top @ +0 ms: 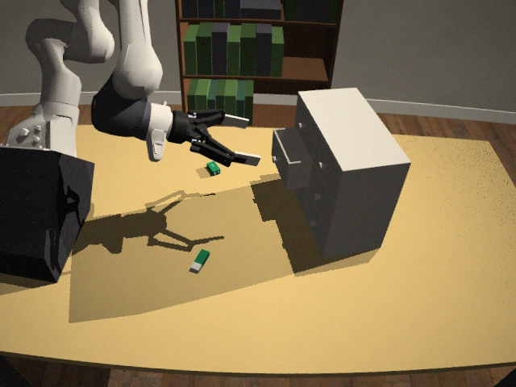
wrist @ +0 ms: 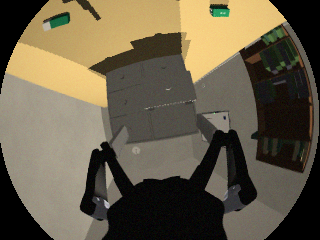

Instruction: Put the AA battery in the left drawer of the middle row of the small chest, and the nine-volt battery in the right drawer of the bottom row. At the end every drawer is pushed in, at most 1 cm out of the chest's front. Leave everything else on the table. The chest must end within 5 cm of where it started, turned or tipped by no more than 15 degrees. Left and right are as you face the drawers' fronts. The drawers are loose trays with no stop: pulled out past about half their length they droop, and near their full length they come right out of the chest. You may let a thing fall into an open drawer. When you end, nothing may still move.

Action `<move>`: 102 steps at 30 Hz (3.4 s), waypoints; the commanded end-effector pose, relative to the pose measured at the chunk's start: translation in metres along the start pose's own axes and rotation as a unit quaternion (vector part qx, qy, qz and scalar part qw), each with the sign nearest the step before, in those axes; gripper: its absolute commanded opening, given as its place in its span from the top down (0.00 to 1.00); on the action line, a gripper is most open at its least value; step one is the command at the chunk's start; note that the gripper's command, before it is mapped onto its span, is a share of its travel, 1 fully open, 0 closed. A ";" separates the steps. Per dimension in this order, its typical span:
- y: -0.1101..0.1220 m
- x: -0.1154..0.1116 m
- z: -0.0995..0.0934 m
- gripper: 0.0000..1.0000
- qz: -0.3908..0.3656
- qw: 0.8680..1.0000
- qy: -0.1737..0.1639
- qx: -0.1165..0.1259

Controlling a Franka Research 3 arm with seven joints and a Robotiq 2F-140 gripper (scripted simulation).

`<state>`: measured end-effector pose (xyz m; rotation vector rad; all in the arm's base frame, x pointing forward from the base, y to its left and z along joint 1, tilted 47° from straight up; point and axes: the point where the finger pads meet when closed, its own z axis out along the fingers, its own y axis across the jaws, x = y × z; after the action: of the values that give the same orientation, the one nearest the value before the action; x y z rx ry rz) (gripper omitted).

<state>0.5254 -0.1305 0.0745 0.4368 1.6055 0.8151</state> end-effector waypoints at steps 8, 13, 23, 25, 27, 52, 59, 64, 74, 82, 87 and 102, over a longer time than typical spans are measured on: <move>0.004 0.014 -0.053 0.00 -0.013 1.000 -0.004 -0.009; 0.004 0.017 -0.061 0.00 -0.013 1.000 -0.004 -0.009; 0.004 0.019 -0.069 0.00 -0.013 1.000 -0.004 -0.009; 0.004 0.019 -0.069 0.00 -0.013 1.000 -0.004 -0.009; 0.004 0.019 -0.069 0.00 -0.013 1.000 -0.004 -0.009; 0.004 0.013 -0.071 0.00 -0.013 0.995 0.098 -0.007; 0.004 0.006 -0.074 0.00 -0.014 0.979 0.203 -0.006; 0.004 0.003 -0.075 0.00 -0.014 0.967 0.253 -0.005; 0.004 -0.008 -0.079 0.00 -0.015 0.909 0.417 -0.003; 0.004 -0.012 -0.081 0.00 -0.015 0.873 0.488 -0.001; 0.004 -0.015 -0.082 0.00 -0.015 0.849 0.528 -0.001; 0.004 -0.018 -0.083 0.00 -0.015 0.822 0.569 0.000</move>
<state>0.4514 -0.1636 0.0926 -0.2330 2.6607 1.1083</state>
